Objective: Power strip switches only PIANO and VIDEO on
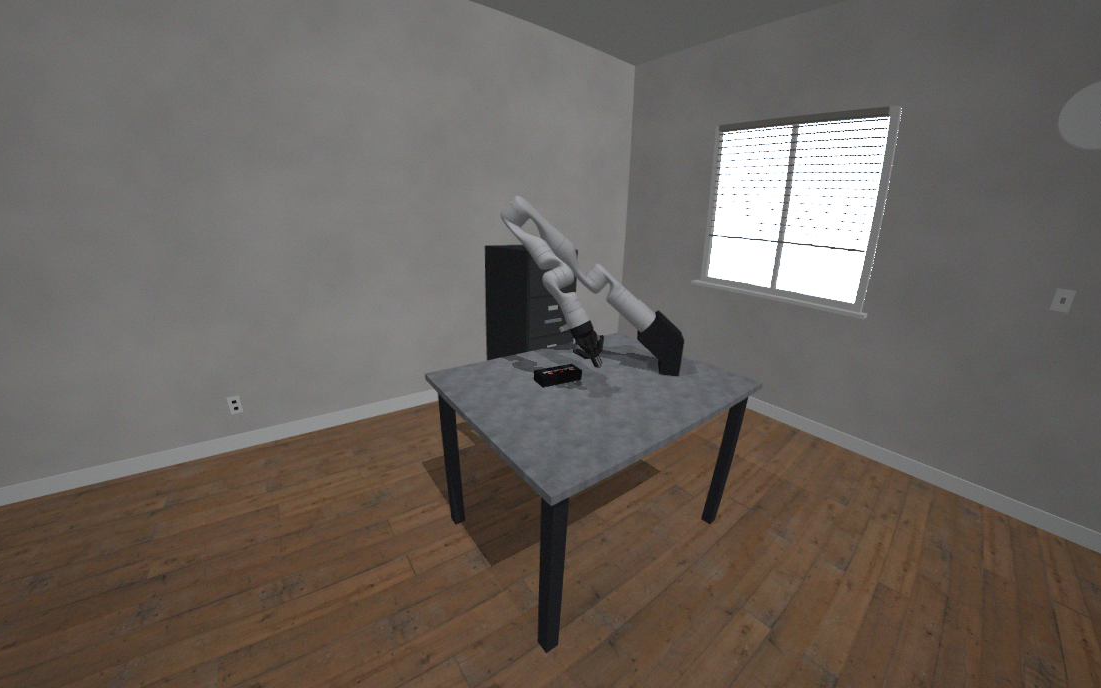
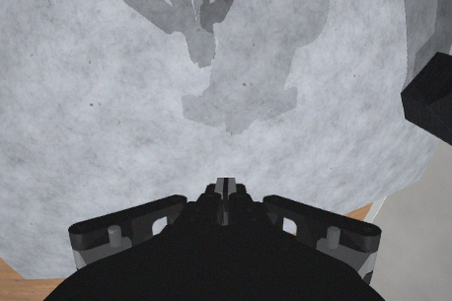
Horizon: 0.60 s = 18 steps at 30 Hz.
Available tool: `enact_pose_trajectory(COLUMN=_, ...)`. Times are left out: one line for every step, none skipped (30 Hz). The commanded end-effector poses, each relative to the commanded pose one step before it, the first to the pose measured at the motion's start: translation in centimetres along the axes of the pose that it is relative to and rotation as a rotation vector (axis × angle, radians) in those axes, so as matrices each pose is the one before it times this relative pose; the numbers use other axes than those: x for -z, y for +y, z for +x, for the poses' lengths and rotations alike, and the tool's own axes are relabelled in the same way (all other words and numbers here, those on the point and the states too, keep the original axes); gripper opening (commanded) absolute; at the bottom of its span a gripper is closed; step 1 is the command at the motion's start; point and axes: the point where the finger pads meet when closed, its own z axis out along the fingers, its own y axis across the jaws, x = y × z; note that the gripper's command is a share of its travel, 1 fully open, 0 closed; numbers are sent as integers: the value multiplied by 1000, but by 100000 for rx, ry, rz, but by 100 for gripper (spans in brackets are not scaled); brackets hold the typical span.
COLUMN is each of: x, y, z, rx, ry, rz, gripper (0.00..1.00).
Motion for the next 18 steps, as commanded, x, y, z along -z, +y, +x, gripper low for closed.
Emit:
enact_pose_trajectory(x=199, y=84, z=-317, rx=767, ry=-466, rz=395, gripper=0)
enact_pose_trajectory(x=0, y=0, z=0, rx=0, ry=0, rz=0, gripper=0)
enact_pose_trajectory(x=0, y=0, z=0, rx=0, ry=0, rz=0, gripper=0)
enact_pose_trajectory(x=0, y=0, z=0, rx=0, ry=0, rz=0, gripper=0)
enact_pose_trajectory(x=282, y=-185, z=520, rx=69, ry=1292, rz=1533, gripper=0)
enact_pose_trajectory(x=0, y=0, z=0, rx=0, ry=0, rz=0, gripper=0)
enact_pose_trajectory(x=0, y=0, z=0, rx=0, ry=0, rz=0, gripper=0)
enact_pose_trajectory(x=0, y=0, z=0, rx=0, ry=0, rz=0, gripper=0)
enact_pose_trajectory(x=0, y=0, z=0, rx=0, ry=0, rz=0, gripper=0)
enact_pose_trajectory(x=0, y=0, z=0, rx=0, ry=0, rz=0, gripper=0)
enact_pose_trajectory(x=0, y=0, z=0, rx=0, ry=0, rz=0, gripper=0)
enact_pose_trajectory(x=0, y=0, z=0, rx=0, ry=0, rz=0, gripper=0)
enact_pose_trajectory(x=287, y=-187, z=500, rx=34, ry=1201, rz=1512, gripper=0)
enact_pose_trajectory(x=0, y=0, z=0, rx=0, ry=0, rz=0, gripper=0)
enact_pose_trajectory(x=0, y=0, z=0, rx=0, ry=0, rz=0, gripper=0)
enact_pose_trajectory(x=0, y=0, z=0, rx=0, ry=0, rz=0, gripper=0)
enact_pose_trajectory(x=0, y=0, z=0, rx=0, ry=0, rz=0, gripper=0)
enact_pose_trajectory(x=0, y=0, z=0, rx=0, ry=0, rz=0, gripper=0)
